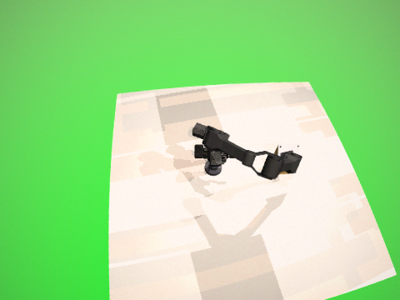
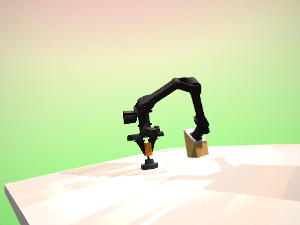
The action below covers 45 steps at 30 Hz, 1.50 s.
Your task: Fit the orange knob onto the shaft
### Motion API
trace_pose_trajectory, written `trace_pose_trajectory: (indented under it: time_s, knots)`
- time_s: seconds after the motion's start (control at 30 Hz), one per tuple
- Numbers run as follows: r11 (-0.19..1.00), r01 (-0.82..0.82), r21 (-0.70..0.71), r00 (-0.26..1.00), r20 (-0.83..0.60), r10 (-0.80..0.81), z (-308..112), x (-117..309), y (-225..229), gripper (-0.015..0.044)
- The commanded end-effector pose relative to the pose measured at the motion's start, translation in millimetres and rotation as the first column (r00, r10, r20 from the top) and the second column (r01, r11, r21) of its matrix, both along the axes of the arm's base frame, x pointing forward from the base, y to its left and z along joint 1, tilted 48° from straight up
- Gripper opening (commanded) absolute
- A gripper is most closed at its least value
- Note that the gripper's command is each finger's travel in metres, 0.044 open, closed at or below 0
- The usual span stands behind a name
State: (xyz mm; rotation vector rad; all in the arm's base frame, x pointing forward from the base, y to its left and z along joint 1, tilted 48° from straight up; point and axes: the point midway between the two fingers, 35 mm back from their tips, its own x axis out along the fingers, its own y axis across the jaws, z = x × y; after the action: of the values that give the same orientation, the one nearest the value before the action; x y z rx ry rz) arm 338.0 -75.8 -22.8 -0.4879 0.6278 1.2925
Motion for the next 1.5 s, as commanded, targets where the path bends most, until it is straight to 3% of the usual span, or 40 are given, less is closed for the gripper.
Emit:
trace_pose_trajectory:
  time_s: [0.0,0.27,0.5,1.47]
  knots:
    - [1.0,0.003,0.002,1.0,0.002,-0.003,0.5,0.9,0.6,0.0]
    - [1.0,-0.003,0.0,1.0,0.009,0.003,3.8,1.2,-2.7,0.0]
    - [0.99,-0.134,-0.041,0.979,0.151,0.139,3.5,2.3,-4.5,0.0]
    - [0.99,-0.134,-0.04,0.979,0.151,0.139,0.9,1.5,0.5,0.0]
